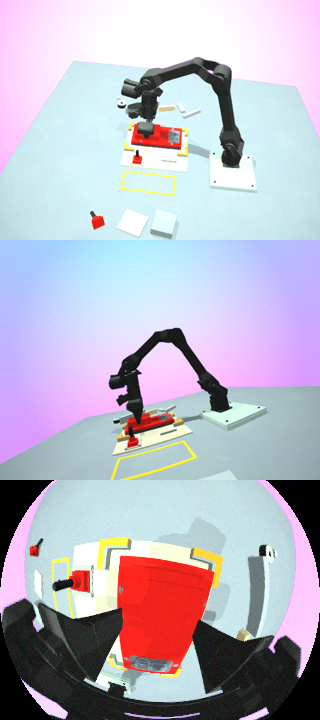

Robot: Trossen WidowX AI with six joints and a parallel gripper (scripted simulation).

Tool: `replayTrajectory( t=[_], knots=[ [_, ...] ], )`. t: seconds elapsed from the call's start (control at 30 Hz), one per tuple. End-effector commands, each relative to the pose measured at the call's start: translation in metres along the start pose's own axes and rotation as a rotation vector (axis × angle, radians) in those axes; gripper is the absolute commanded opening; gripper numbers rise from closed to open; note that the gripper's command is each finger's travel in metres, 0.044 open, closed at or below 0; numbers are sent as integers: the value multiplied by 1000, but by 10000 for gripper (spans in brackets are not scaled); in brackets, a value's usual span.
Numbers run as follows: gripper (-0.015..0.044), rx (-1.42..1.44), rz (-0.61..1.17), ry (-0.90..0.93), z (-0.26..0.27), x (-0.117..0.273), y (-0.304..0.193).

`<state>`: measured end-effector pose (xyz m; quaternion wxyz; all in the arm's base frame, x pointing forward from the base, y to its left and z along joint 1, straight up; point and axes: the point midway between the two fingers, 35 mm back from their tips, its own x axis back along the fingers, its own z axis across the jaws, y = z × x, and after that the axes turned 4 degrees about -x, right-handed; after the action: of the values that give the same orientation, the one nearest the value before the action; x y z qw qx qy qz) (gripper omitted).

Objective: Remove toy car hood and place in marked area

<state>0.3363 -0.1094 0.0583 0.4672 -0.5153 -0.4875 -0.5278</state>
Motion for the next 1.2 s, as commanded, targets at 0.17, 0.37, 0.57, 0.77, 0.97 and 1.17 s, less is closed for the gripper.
replayTrajectory(
  t=[0.17, 0.37, 0.57, 0.77, 0.97, 1.17],
  knots=[
    [249, 0, -1, -1, 0, 0, 0],
    [91, 0, 0, -1, 0, 3, 0],
    [0, 0, 0, -1, 0, 7, 1],
    [0, 0, 0, -1, 0, 11, 1],
    [0, 0, 0, 0, 0, 15, 1],
    [0, 0, 0, 0, 0, 19, 1]
  ],
)
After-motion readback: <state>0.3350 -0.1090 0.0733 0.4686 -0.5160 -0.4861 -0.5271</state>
